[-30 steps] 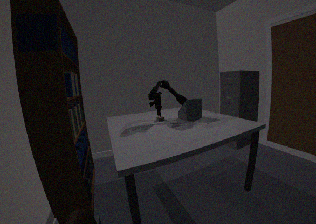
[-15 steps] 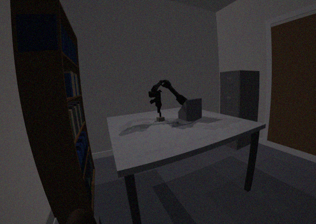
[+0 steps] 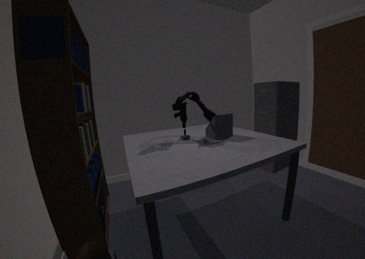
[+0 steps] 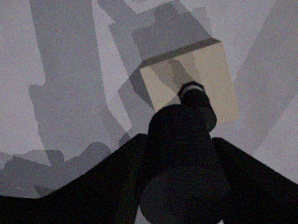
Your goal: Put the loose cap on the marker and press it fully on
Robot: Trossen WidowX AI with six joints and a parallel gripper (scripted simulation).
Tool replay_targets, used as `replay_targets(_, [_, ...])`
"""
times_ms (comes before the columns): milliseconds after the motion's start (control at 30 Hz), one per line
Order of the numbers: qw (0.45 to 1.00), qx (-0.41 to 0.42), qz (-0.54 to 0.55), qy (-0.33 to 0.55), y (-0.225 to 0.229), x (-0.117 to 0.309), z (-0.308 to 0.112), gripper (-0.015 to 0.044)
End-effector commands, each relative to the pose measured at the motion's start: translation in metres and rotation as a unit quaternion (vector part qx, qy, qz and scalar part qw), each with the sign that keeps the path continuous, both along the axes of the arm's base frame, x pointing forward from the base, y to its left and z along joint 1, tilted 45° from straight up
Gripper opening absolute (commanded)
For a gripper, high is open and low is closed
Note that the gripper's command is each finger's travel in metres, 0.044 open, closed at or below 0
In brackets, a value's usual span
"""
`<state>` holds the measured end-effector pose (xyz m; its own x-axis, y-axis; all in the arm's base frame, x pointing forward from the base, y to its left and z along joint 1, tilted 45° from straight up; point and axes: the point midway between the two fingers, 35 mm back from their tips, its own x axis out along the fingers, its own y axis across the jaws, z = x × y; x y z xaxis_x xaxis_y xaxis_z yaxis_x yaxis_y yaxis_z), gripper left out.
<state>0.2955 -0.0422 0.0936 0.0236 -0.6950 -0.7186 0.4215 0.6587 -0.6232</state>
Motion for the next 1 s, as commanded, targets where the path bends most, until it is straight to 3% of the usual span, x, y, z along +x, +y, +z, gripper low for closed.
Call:
replay_targets(0, [1.000,-0.003,0.002,0.002,-0.005,-0.009,0.009,0.0000])
replay_targets(967, [1.000,-0.002,0.002,0.002,-0.029,-0.010,-0.012,0.0000])
